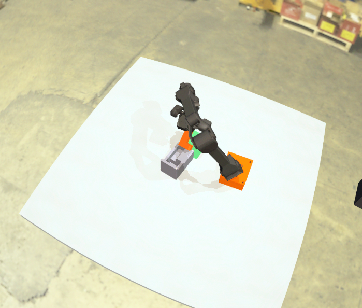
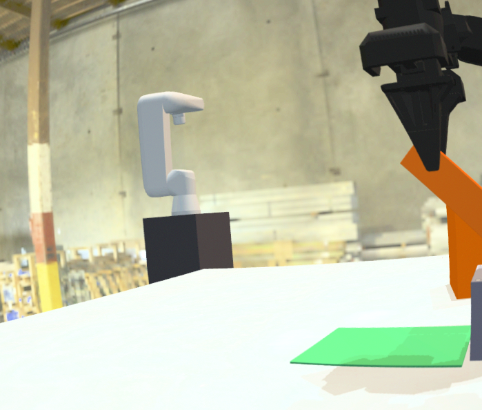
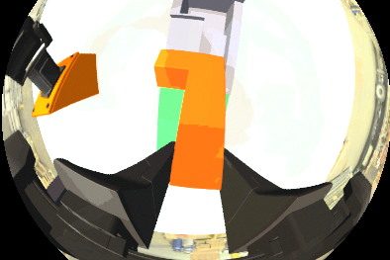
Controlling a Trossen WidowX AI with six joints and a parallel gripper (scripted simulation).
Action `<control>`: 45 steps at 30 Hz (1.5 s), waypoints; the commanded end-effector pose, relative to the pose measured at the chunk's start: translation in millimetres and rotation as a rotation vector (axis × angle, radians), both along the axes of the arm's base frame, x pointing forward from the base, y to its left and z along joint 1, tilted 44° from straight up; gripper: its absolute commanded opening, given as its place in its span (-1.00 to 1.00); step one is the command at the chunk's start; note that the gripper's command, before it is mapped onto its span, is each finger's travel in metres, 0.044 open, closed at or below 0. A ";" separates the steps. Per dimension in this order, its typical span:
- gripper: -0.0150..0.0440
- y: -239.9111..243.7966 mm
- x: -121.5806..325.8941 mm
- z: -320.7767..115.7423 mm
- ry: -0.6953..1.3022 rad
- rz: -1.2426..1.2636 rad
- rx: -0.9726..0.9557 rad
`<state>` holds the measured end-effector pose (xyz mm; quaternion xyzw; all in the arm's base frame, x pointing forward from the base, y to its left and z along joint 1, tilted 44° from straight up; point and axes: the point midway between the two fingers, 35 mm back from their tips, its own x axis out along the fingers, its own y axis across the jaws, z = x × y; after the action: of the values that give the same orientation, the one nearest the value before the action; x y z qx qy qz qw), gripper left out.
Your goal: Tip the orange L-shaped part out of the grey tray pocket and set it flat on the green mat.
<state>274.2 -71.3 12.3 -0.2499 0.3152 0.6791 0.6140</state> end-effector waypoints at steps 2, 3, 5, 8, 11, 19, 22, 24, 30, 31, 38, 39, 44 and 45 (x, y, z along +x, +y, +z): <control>-0.49 -20.7 -3.3 -17.2 -0.004 0.000 -0.005; -0.49 -24.9 -4.1 -20.8 -0.004 0.000 -0.005; -0.49 -33.2 -5.7 -28.1 -0.004 0.000 -0.006; -0.49 -45.6 -7.9 -38.9 -0.005 0.000 -0.007; -0.49 -54.2 -9.6 -46.4 -0.005 0.000 -0.008; -0.49 -52.3 -10.0 -49.6 -0.005 0.000 -0.008; -0.49 -49.3 -10.5 -52.9 -0.005 0.000 -0.008; -0.49 -47.2 -10.8 -55.3 -0.005 0.000 -0.008; -0.49 -40.6 -11.8 -62.4 -0.005 0.000 -0.008; -0.49 -39.5 -12.0 -63.6 -0.005 0.000 -0.008; -0.49 -31.7 -13.3 -71.9 -0.005 0.000 -0.007; -0.49 -30.6 -13.5 -73.1 -0.005 0.000 -0.007; -0.49 -25.1 -14.4 -79.0 -0.006 0.000 -0.007; -0.49 -24.0 -14.6 -80.2 -0.006 0.000 -0.007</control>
<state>260.1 -98.8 -64.5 -0.2571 0.3153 0.6781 0.6121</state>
